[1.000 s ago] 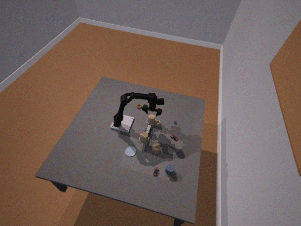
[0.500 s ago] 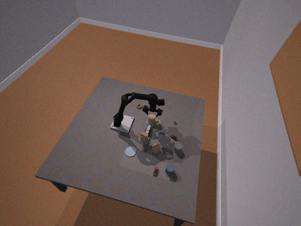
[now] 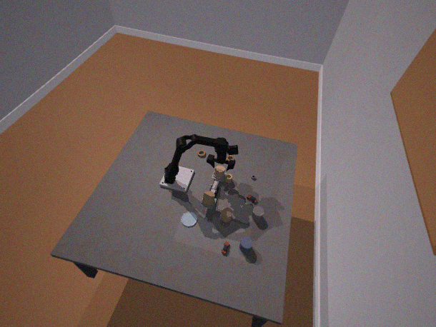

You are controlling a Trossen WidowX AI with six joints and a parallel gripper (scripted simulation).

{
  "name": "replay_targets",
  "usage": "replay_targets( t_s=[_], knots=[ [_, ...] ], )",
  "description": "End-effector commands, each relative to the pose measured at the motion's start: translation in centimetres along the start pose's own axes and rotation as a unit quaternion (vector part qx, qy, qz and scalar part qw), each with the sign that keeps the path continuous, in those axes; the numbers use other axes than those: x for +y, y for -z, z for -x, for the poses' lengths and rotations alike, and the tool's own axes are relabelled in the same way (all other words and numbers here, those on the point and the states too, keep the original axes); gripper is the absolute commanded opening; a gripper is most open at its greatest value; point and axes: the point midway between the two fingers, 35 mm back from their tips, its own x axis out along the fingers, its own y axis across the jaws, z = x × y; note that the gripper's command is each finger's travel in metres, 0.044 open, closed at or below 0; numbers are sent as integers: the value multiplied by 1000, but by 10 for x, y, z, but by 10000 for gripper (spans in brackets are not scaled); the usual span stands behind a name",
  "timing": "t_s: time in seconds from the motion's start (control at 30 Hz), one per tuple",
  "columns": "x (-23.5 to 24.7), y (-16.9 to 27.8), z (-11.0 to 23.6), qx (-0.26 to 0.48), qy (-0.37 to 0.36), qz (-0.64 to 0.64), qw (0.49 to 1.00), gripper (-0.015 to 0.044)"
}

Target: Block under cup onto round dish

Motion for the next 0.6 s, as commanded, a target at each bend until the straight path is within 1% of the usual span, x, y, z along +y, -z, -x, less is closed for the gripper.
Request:
replay_targets(
  t_s=[0.0,0.47,0.53,0.57],
  knots=[
    [2,0,-11,0,-6,3,1000,440],
    [3,0,-31,0,-7,3,1000,440],
    [3,0,-31,0,-7,3,1000,387],
    [3,0,-31,0,-7,3,1000,381]
  ],
)
